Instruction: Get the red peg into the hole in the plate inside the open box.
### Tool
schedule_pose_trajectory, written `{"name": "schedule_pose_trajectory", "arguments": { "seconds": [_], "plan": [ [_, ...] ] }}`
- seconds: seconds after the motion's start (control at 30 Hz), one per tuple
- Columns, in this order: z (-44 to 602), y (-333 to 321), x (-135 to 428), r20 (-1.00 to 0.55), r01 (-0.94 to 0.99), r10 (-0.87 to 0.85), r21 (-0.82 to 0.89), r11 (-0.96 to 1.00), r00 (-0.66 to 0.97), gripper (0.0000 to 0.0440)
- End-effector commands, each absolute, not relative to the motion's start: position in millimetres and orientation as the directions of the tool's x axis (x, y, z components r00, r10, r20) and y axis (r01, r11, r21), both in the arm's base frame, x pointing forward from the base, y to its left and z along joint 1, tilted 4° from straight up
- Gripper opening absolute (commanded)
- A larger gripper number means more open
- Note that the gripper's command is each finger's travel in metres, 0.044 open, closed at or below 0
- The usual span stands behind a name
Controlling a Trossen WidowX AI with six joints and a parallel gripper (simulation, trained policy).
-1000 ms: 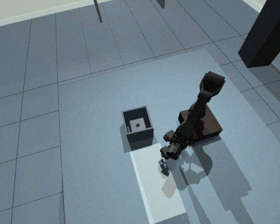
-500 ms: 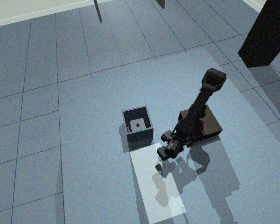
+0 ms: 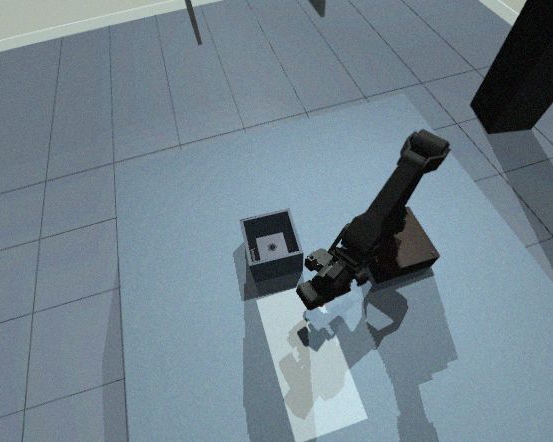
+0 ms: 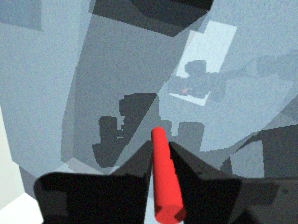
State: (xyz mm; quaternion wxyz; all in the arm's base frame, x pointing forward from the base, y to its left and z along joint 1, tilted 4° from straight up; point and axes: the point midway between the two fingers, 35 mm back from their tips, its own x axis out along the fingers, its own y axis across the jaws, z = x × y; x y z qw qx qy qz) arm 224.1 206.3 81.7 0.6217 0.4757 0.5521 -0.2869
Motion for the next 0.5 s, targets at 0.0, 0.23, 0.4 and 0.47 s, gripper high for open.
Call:
{"name": "schedule_pose_trajectory", "arguments": {
  "seconds": [0.0, 0.23, 0.4, 0.47],
  "plan": [
    [95, 203, 233, -0.952, 0.873, 0.17, 0.303, 0.383, 0.256, 0.0],
    [116, 187, 255, -0.942, 0.863, 0.146, 0.336, 0.377, 0.303, 0.0],
    [126, 171, 270, -0.936, 0.862, 0.118, 0.35, 0.366, 0.33, 0.0],
    [129, 164, 275, -0.935, 0.864, 0.106, 0.353, 0.36, 0.338, 0.0]
  ]
}}
